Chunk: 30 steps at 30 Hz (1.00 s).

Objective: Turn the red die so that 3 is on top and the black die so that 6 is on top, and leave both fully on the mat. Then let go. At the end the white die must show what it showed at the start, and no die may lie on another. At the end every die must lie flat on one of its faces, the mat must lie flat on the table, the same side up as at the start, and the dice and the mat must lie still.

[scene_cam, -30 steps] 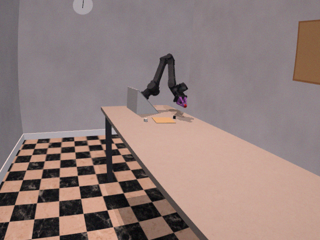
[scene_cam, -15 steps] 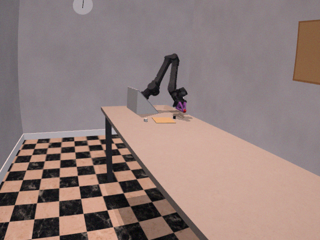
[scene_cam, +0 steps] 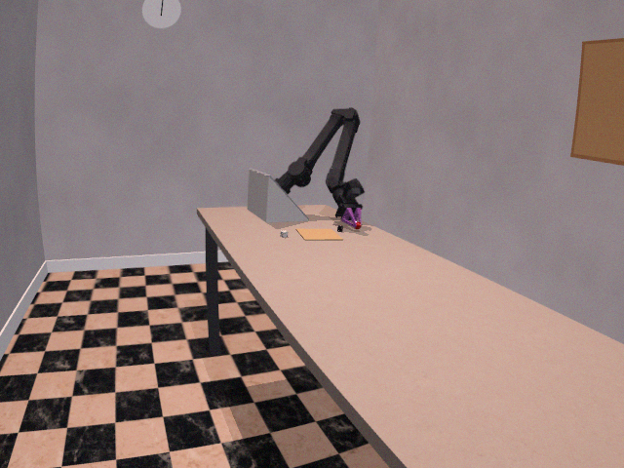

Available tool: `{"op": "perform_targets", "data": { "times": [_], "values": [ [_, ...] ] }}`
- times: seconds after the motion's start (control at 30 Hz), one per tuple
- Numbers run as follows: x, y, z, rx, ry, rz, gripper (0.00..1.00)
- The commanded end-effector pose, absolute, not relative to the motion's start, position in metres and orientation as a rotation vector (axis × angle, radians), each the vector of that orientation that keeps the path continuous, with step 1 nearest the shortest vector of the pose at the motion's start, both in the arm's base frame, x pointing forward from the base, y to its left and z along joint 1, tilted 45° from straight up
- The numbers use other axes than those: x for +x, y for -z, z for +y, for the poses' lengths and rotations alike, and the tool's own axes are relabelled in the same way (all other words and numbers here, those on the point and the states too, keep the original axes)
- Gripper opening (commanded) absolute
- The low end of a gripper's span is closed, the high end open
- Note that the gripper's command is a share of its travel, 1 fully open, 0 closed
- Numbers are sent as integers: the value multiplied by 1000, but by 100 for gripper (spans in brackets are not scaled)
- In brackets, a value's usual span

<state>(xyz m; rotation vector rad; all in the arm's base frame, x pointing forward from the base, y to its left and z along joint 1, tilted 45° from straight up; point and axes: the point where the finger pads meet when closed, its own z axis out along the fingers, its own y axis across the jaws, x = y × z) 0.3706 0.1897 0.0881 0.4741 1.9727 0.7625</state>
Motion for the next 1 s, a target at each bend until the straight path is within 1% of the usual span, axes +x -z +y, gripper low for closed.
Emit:
{"op": "perform_targets", "data": {
  "times": [0.0, 0.97],
  "values": [
    [382, -100, 192, 502, -791, 1920, 15],
    [380, -101, 192, 500, -796, 1917, 15]
  ]
}}
